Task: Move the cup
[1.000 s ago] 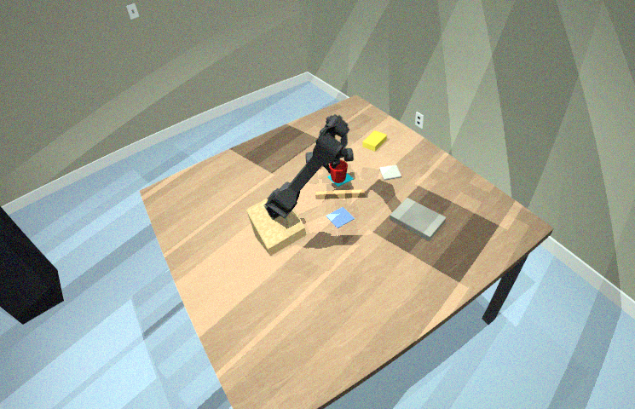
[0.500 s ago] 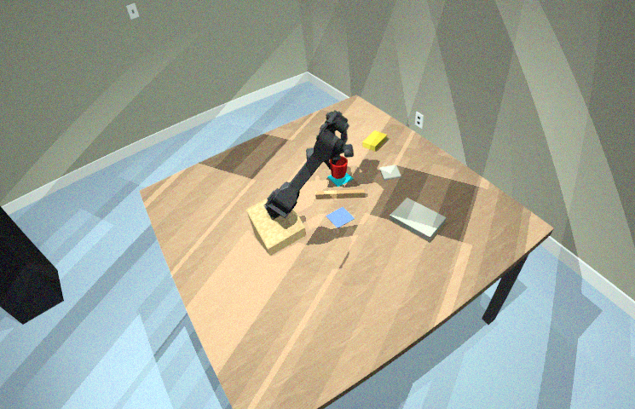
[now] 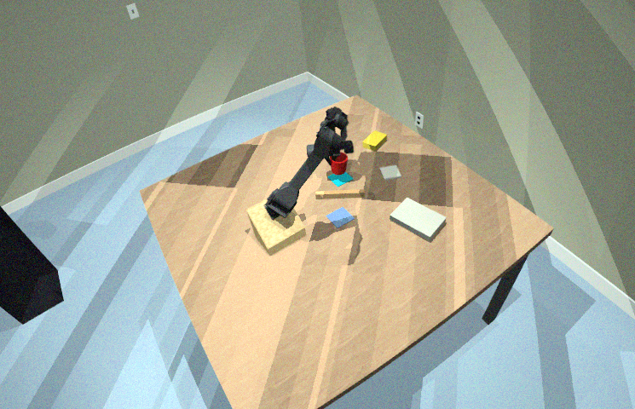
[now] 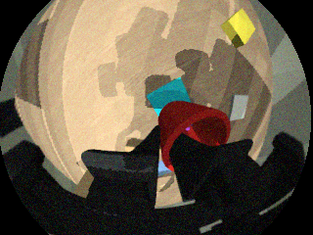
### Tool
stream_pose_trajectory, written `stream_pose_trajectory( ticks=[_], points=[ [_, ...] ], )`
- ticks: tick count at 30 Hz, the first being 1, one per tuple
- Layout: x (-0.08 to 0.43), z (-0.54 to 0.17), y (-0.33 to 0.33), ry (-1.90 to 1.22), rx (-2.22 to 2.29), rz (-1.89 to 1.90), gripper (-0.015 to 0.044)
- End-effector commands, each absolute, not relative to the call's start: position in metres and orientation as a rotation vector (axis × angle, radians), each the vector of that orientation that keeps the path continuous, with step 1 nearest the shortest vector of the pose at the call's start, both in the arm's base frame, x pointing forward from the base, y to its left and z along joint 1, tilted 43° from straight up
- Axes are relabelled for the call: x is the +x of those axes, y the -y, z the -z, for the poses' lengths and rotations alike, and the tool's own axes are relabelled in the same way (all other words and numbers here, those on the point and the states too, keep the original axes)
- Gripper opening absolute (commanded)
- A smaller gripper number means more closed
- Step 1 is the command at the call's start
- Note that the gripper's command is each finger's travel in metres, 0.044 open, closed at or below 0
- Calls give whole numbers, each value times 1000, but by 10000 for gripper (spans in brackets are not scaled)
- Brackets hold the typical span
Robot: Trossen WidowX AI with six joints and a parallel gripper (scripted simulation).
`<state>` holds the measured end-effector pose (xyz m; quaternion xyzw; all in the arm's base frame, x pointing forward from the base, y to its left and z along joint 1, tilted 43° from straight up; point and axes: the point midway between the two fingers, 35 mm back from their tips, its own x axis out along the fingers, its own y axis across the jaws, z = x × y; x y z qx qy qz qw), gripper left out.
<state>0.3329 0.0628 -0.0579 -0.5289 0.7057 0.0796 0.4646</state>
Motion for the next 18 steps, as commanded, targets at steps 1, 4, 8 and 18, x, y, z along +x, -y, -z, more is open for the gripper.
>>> stream_pose_trajectory(
  ticks=[1,4,8,18],
  points=[
    [339,61,-69,-1728,-1295,-196,0],
    [340,62,-71,-1727,-1295,-196,0],
    [340,66,-68,-1727,-1295,-196,0],
    [341,80,-56,-1727,-1295,-195,0]
  ],
)
